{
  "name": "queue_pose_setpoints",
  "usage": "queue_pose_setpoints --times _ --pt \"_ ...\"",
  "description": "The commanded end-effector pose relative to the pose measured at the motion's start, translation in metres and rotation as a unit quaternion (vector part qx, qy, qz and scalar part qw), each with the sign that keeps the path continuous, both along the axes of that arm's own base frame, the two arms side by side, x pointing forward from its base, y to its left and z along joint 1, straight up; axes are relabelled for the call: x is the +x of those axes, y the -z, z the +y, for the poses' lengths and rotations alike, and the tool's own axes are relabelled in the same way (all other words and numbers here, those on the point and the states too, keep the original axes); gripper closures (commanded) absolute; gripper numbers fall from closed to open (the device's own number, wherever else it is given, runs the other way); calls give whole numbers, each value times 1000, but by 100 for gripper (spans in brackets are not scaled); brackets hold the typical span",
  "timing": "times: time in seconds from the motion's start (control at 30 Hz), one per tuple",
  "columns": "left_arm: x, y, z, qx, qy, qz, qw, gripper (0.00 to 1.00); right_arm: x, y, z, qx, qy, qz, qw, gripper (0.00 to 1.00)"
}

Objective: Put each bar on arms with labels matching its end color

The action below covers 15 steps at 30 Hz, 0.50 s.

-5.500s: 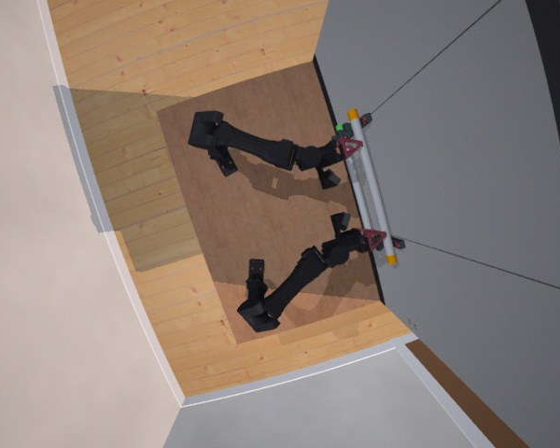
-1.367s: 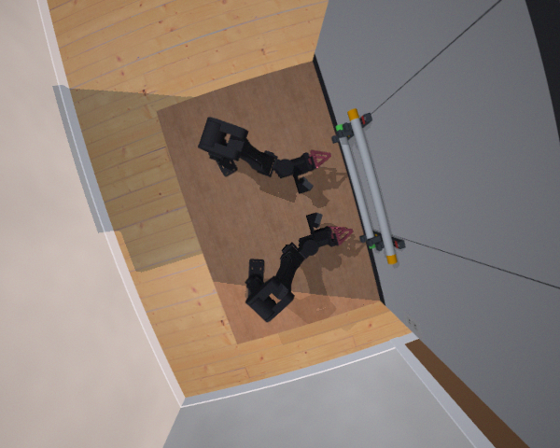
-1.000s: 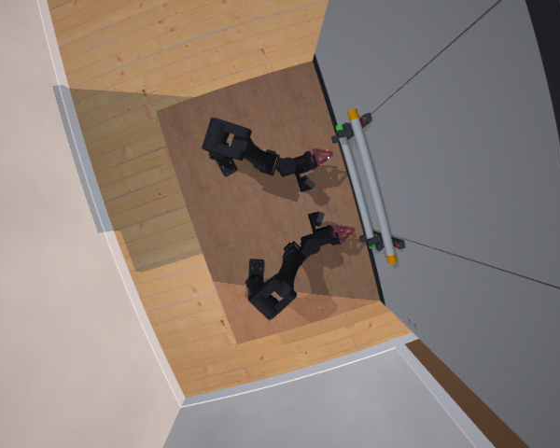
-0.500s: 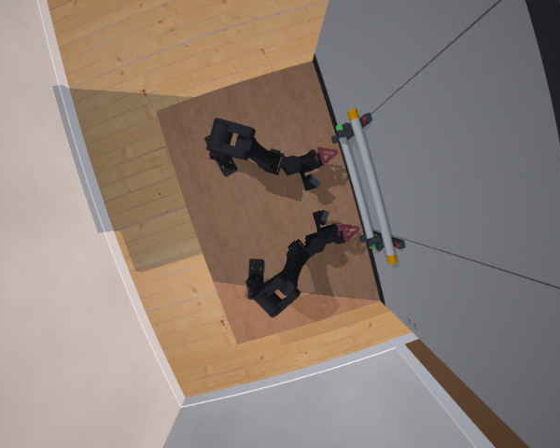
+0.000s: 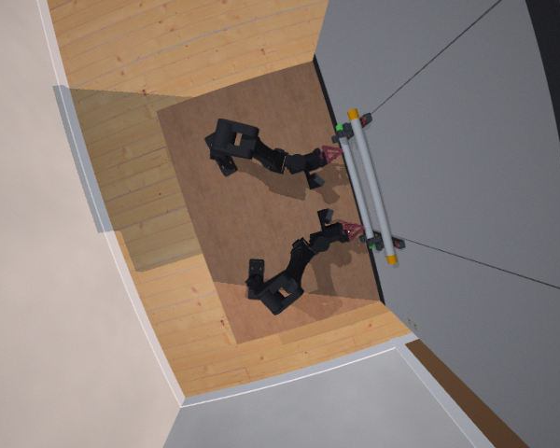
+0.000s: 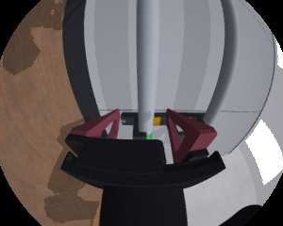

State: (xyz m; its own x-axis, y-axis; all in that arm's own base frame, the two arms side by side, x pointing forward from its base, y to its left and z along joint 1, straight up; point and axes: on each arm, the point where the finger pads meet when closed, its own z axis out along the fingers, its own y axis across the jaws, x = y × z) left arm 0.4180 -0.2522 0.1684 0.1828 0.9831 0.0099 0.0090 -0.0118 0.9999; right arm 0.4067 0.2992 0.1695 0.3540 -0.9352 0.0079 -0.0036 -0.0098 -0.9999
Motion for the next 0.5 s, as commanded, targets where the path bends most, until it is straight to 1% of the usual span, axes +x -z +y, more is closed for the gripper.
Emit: queue_pose_setpoints --times 0.0,0.47 --pt "11 -7 -3 -6 1 -5 1000 26 10 -6 4 5 -1 -2 1000 26" --pt "27 -7 -6 -6 1 -5 1000 26 25 -6 9 5 -1 -2 1000 26"
